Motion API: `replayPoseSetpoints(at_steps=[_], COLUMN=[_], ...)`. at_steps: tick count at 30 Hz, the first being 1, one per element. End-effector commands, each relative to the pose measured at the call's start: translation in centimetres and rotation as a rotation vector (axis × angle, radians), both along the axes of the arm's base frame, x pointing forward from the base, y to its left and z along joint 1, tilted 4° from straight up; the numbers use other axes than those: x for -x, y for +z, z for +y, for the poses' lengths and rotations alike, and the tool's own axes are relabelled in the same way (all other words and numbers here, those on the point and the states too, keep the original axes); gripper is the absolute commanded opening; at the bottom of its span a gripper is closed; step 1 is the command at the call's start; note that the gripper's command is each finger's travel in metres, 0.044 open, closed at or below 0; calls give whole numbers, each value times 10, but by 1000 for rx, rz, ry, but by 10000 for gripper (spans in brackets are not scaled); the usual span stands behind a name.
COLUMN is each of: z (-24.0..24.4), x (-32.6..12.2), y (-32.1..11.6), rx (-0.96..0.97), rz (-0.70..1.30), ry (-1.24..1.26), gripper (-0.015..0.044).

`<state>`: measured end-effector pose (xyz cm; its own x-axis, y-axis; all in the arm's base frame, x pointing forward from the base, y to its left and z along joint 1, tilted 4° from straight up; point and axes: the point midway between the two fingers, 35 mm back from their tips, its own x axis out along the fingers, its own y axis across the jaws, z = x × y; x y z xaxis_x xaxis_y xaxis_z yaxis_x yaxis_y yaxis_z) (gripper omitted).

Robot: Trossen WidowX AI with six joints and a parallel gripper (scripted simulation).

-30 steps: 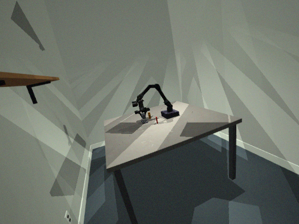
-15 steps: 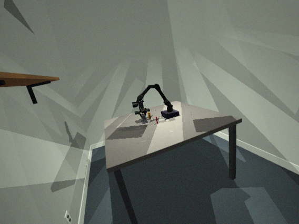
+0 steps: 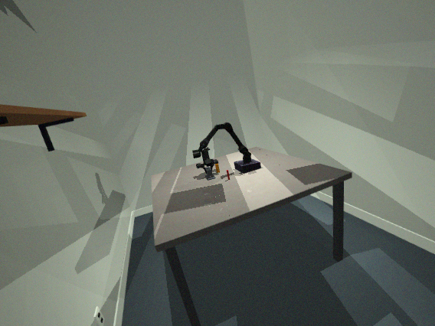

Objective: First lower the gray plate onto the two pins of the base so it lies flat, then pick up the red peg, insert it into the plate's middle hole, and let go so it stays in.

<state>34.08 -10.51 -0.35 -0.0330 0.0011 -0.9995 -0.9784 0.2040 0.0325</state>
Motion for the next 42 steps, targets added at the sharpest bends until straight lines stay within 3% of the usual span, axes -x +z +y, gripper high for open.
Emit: replayPoseSetpoints(at_steps=[1,18,35,40,42], z=[0,1,1,0,-1], x=[3,3,3,2,-2], y=[-11,-14,-14,-11,9], rx=[-2,-2,-2,-2,-2], rz=[13,6,6,6,7], ry=[3,1,1,1,1], gripper=[0,0,440,440,440])
